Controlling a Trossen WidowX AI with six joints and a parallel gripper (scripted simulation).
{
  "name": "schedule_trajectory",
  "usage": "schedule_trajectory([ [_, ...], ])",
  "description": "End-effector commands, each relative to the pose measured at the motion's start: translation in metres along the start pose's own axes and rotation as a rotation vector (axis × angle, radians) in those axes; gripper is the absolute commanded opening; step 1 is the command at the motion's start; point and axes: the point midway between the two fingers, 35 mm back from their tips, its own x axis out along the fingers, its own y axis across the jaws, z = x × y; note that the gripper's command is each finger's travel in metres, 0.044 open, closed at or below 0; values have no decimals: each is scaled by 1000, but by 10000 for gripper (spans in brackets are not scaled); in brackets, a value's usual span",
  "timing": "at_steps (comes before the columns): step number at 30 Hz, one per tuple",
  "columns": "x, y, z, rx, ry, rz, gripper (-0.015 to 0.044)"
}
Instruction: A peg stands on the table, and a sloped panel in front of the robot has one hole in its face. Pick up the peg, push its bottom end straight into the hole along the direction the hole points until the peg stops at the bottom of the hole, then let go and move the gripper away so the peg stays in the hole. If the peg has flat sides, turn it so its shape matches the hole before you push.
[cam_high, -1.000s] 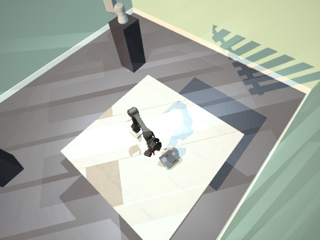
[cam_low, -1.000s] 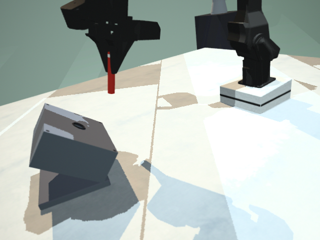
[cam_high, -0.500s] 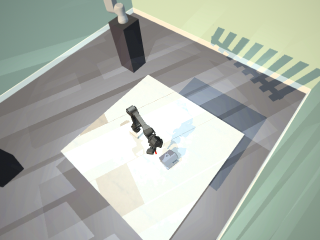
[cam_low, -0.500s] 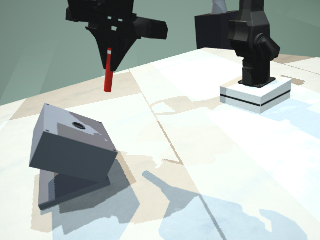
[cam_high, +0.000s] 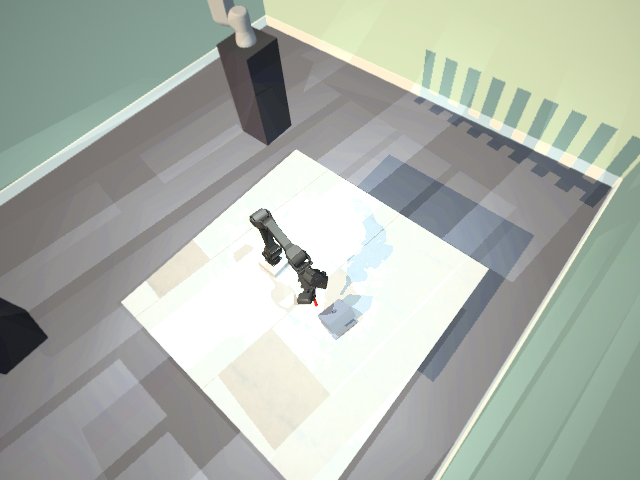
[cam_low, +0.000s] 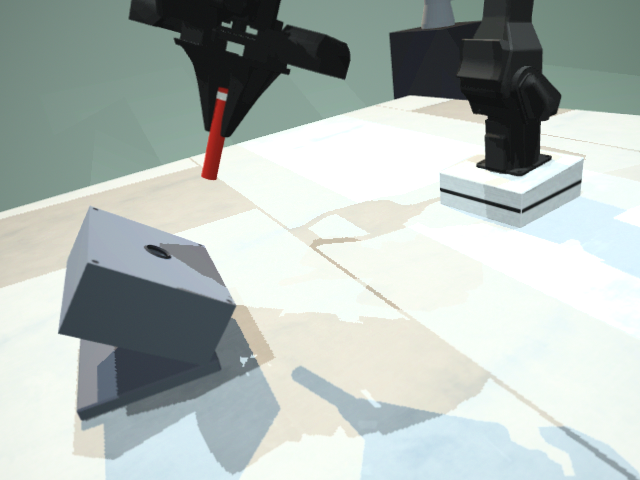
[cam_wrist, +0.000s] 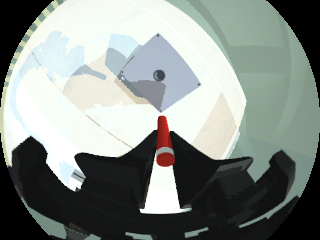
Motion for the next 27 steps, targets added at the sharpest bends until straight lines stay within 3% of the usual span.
schedule_trajectory([
  [1, -2, 4, 3, -39, -19, -19, 0],
  [27, -16, 20, 24, -205, -142, -108, 0],
])
